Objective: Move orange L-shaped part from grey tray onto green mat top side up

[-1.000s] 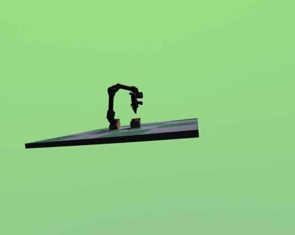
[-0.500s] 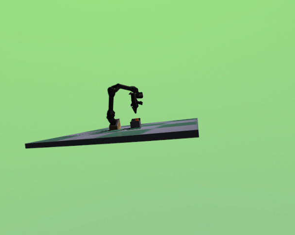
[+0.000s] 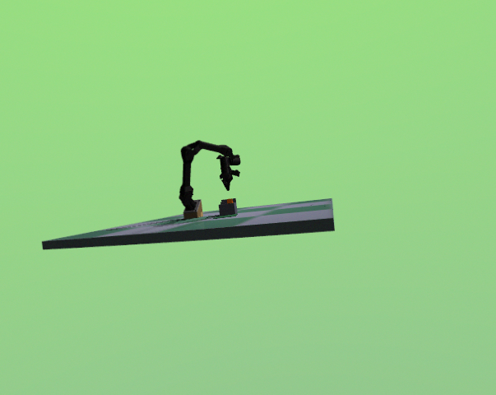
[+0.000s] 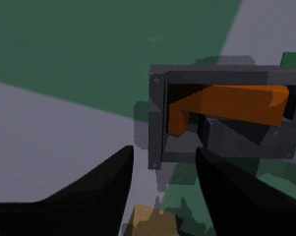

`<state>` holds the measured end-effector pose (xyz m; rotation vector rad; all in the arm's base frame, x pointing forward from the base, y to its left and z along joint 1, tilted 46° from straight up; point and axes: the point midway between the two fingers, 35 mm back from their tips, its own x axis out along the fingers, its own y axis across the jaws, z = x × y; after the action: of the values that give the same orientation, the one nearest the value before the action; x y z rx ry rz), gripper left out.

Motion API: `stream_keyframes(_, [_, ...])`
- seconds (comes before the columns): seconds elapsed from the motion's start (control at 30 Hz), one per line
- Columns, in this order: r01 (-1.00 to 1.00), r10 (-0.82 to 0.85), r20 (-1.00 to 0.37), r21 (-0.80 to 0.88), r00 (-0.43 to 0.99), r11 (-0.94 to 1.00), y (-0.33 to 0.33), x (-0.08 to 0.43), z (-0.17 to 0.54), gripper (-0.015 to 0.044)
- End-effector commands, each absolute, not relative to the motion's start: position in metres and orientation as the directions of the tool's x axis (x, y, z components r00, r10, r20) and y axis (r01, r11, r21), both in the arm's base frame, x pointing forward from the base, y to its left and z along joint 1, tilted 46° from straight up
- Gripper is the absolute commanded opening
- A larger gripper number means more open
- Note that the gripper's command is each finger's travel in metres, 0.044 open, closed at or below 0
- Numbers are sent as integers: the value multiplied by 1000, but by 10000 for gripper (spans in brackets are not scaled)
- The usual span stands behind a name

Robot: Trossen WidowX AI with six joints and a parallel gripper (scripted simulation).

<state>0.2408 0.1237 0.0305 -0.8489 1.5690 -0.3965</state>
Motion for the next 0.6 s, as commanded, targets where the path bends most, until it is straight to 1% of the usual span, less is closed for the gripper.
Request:
stream_keyframes(0.0, [-291,-709,-705,-683,18,671,124,241,30,180])
stream_keyframes(0.33, [-290,-709,-705,-682,17,671,119,241,26,180])
stream_keyframes(0.57, [-286,-709,-705,-682,15,673,75,241,-18,180])
